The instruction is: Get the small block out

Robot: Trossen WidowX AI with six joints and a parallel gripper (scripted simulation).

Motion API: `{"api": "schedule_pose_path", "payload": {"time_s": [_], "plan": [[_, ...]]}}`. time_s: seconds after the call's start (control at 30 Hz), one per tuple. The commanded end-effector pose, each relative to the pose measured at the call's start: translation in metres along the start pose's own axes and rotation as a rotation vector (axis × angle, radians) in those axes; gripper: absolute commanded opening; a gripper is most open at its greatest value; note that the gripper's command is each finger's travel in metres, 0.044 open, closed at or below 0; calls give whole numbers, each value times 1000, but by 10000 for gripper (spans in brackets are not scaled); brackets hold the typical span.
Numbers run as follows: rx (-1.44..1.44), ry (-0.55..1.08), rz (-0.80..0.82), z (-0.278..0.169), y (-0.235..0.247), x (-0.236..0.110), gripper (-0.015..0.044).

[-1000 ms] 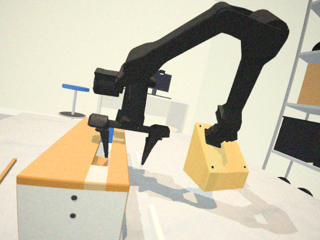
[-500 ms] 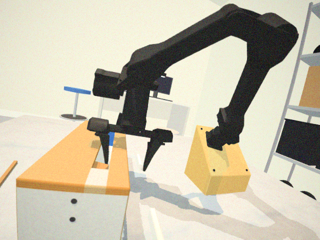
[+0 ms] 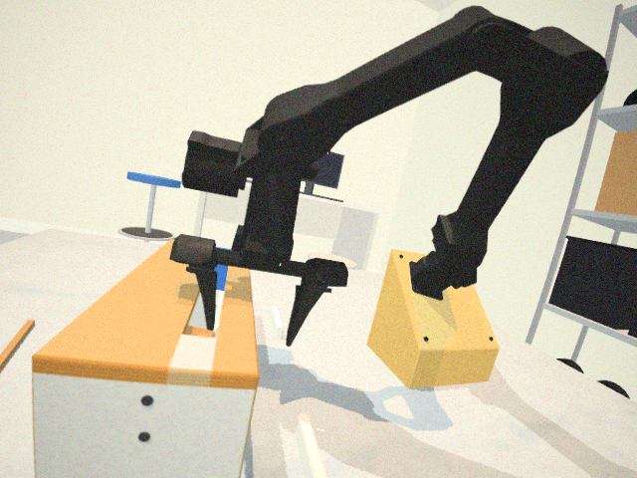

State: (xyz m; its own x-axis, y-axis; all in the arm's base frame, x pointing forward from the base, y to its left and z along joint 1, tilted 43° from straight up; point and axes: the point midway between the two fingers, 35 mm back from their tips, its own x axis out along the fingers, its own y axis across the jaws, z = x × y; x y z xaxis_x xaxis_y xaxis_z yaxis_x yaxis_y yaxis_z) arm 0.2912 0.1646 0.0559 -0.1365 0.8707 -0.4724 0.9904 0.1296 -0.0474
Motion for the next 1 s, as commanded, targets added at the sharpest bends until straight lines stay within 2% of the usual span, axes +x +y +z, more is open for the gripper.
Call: {"api": "schedule_pose_path", "payload": {"time_s": [0.0, 0.37, 0.63, 0.97], "plan": [[-8, 5, -10, -5, -1, 5, 400], [-8, 5, -10, -15, -1, 8, 400], [-8, 5, -10, 3, -2, 2, 400], [-8, 5, -10, -2, -2, 4, 400]]}}
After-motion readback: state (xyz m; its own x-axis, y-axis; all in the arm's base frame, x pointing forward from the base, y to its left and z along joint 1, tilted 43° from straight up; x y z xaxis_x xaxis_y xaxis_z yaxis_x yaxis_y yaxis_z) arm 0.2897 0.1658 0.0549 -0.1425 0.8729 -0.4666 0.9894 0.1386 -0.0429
